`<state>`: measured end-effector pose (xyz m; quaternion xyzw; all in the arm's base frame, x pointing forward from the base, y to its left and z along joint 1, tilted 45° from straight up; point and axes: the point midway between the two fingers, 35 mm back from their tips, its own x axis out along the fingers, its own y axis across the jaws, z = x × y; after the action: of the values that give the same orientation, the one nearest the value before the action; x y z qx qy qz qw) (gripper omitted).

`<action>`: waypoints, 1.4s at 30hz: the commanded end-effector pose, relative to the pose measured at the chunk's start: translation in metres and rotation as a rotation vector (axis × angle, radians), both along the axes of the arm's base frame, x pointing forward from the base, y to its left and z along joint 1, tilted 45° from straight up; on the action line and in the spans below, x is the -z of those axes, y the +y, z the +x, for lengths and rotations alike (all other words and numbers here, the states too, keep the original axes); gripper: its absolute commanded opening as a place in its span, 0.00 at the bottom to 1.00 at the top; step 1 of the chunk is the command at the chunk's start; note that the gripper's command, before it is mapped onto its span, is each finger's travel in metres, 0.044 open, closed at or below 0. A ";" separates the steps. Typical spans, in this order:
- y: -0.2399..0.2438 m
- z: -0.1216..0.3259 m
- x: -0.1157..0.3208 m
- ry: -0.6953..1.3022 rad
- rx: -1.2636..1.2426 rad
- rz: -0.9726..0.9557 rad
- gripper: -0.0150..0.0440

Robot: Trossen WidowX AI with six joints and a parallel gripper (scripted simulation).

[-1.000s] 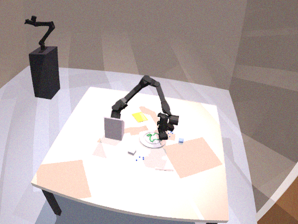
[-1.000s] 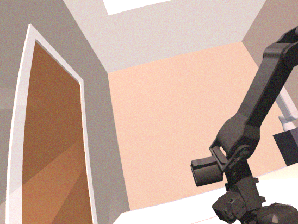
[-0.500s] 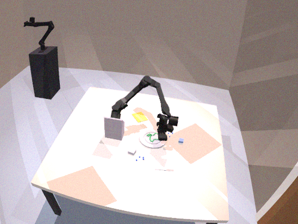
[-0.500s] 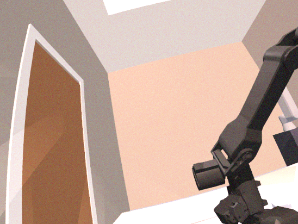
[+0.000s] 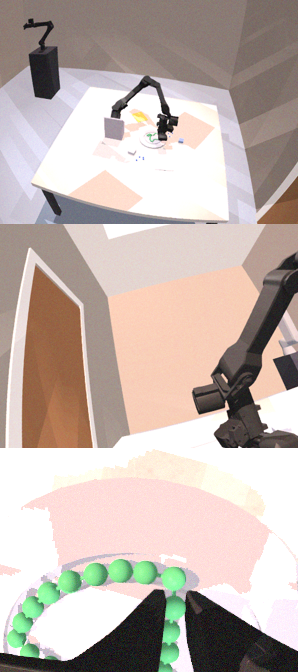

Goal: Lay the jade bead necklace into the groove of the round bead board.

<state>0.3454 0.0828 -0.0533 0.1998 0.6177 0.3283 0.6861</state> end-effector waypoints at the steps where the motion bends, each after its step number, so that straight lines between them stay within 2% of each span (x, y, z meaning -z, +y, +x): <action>1: 0.000 0.000 0.000 0.000 0.000 0.000 0.25; 42: -0.010 0.008 0.004 0.009 0.003 0.004 0.25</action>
<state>0.3511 0.0715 -0.0562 0.2060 0.6222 0.3246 0.6820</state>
